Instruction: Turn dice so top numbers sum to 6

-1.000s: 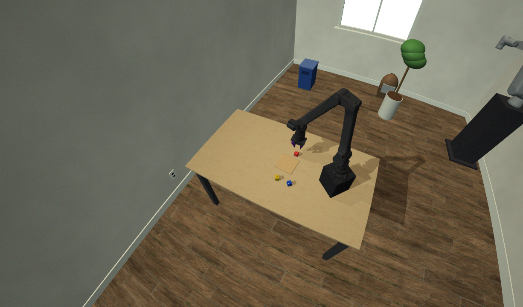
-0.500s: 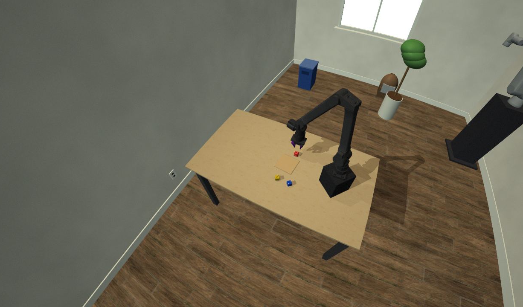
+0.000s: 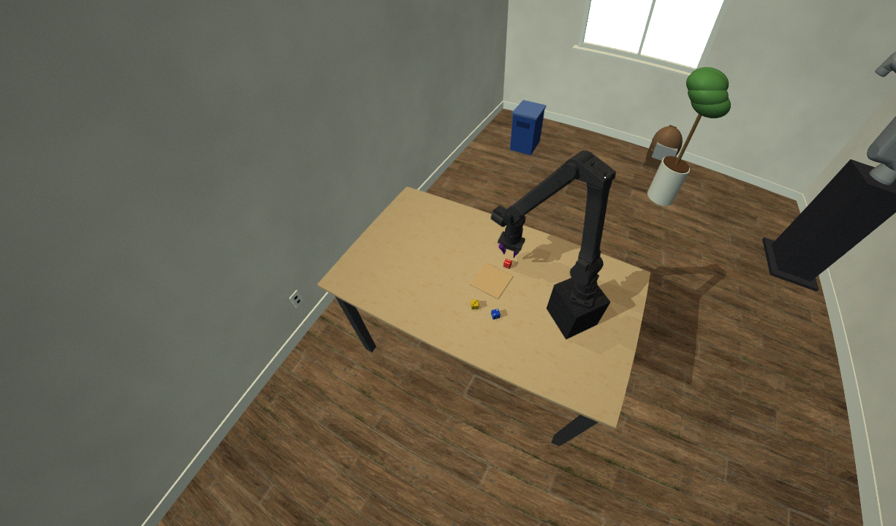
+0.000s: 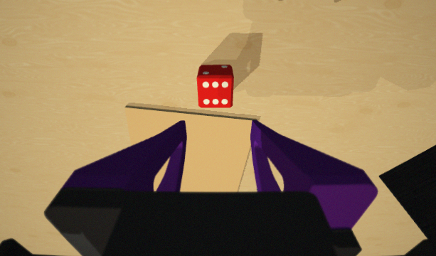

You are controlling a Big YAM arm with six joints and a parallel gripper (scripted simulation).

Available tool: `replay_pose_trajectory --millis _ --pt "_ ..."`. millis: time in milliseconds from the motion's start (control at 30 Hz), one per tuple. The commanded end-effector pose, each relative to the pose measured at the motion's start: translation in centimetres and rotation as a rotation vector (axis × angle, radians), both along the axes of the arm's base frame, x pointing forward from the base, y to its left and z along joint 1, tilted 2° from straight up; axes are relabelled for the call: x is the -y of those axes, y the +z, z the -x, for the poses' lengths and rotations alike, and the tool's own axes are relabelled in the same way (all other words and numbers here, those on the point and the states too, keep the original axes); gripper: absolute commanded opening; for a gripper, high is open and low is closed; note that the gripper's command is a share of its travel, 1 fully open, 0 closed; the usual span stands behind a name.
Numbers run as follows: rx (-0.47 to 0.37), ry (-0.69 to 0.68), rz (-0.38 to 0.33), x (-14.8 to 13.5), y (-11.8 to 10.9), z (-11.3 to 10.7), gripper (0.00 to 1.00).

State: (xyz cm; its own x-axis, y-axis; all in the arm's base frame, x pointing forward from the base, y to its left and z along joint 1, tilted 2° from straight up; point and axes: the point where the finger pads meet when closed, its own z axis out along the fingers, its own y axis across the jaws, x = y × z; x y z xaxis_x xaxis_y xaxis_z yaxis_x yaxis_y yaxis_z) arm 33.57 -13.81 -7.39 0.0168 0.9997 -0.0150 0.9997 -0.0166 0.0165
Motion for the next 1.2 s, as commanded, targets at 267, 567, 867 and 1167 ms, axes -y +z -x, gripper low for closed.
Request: replay_pose_trajectory --millis 267,567,867,1167 --pt "0.014 -0.002 0.012 0.7 -1.7 -0.6 0.45" --pt "0.027 -0.001 0.017 1.0 -2.5 -1.4 0.45" --pt "0.031 -0.001 0.019 1.1 -3.3 -1.7 0.45" --pt "0.047 -0.001 0.025 1.3 -3.1 -2.1 0.45"
